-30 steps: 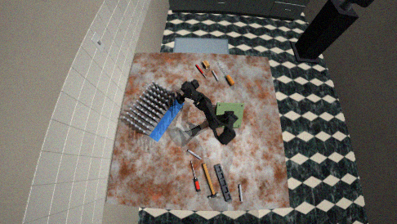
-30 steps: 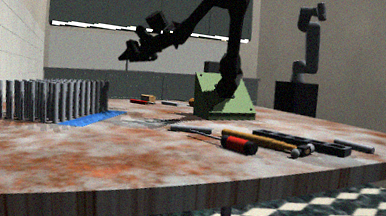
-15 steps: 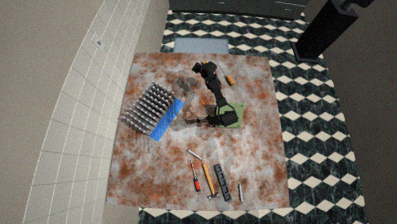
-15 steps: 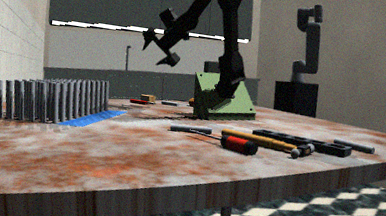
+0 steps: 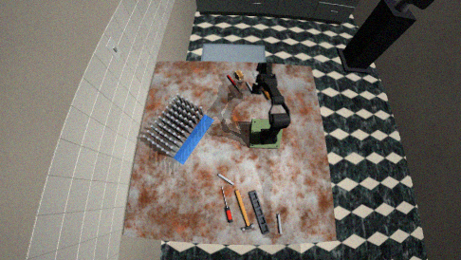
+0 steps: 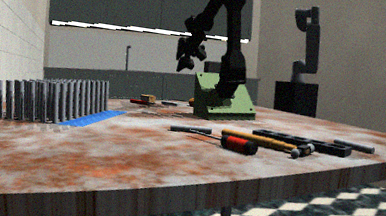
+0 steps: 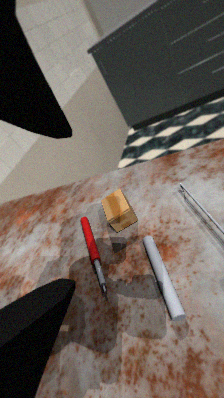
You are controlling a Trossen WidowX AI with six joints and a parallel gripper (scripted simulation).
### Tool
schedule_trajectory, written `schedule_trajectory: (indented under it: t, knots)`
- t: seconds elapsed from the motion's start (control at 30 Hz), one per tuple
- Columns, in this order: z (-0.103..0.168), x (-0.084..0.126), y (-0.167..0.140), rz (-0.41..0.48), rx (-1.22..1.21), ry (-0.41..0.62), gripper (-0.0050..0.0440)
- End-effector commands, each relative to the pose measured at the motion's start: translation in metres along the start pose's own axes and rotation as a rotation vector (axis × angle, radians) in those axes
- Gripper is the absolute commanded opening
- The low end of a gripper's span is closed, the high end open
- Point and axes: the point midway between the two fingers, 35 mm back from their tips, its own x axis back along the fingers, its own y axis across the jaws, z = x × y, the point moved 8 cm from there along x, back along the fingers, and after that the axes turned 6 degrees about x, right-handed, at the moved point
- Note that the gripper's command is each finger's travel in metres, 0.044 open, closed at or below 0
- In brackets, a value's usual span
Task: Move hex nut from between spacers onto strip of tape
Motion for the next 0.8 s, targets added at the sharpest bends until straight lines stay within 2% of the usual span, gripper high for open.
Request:
schedule_trajectory:
  t: [0.0,0.2,0.27,0.3,0.4,0.57,0.77]
  knots:
    - [-0.031,0.000,0.018,0.030,-0.266,-0.022,0.0400]
    - [-0.092,-0.006,0.013,0.124,-0.750,-0.066,0.0400]
    - [-0.092,-0.006,0.013,0.124,-0.750,-0.066,0.0400]
    - [-0.100,-0.007,0.012,0.152,-0.904,-0.081,0.0400]
    - [-0.122,-0.009,0.007,0.191,-1.085,-0.103,0.0400]
    - [-0.124,-0.011,0.004,0.198,-1.101,-0.103,0.0400]
    - [-0.136,-0.052,-0.042,0.217,-1.040,-0.104,0.0400]
